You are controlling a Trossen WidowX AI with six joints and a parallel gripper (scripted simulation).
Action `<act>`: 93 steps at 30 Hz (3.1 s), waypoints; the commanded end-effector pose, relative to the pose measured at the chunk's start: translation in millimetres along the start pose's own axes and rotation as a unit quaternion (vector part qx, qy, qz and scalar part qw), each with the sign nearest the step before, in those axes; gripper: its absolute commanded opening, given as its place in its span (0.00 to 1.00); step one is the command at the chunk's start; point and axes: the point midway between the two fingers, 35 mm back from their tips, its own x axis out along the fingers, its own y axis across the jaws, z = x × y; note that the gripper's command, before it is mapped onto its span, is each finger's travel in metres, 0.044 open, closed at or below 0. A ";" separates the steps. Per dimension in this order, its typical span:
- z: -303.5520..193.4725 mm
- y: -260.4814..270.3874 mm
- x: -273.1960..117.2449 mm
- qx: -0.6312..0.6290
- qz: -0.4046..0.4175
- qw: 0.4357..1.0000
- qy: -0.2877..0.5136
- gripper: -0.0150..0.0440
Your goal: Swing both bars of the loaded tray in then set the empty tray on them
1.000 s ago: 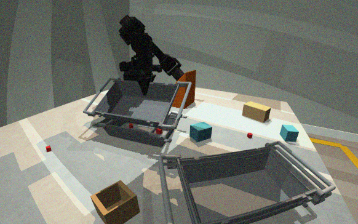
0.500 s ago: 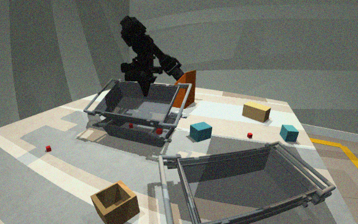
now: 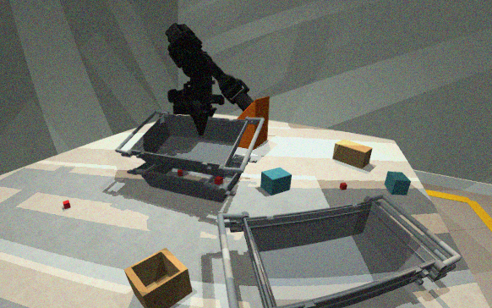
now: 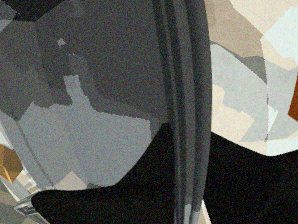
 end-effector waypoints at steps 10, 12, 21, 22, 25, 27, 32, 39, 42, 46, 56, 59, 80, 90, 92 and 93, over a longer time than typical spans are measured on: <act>1.1 -6.5 10.1 0.001 -0.005 1.000 -0.001 0.25; 1.1 -7.0 11.2 0.001 -0.005 1.000 -0.001 0.25; 1.1 -9.9 17.4 0.001 -0.005 1.000 -0.001 0.25; 1.0 -10.0 17.8 0.001 -0.005 1.000 -0.001 0.25; 1.0 -10.9 20.1 0.001 -0.005 1.000 -0.001 0.25; 1.0 -11.8 22.6 0.001 -0.005 1.000 -0.001 0.25; 1.0 -12.9 25.3 0.001 -0.005 1.000 -0.001 0.25; 0.9 -15.0 32.2 0.001 -0.005 1.000 -0.001 0.25; 0.9 -15.4 33.4 0.001 -0.005 1.000 -0.001 0.25; 0.9 -15.8 35.4 0.001 -0.005 1.000 -0.001 0.25; 0.8 -17.4 41.8 0.001 -0.005 1.000 -0.001 0.25; 0.8 -17.4 41.8 0.001 -0.005 1.000 -0.001 0.25; 0.8 -17.4 41.8 0.001 -0.005 1.000 -0.001 0.65; 0.8 -17.4 41.8 0.001 -0.005 1.000 -0.001 0.90; 0.8 -17.4 41.8 0.001 -0.005 1.000 -0.001 0.95; 0.8 -17.4 41.8 0.001 -0.005 1.000 -0.001 0.98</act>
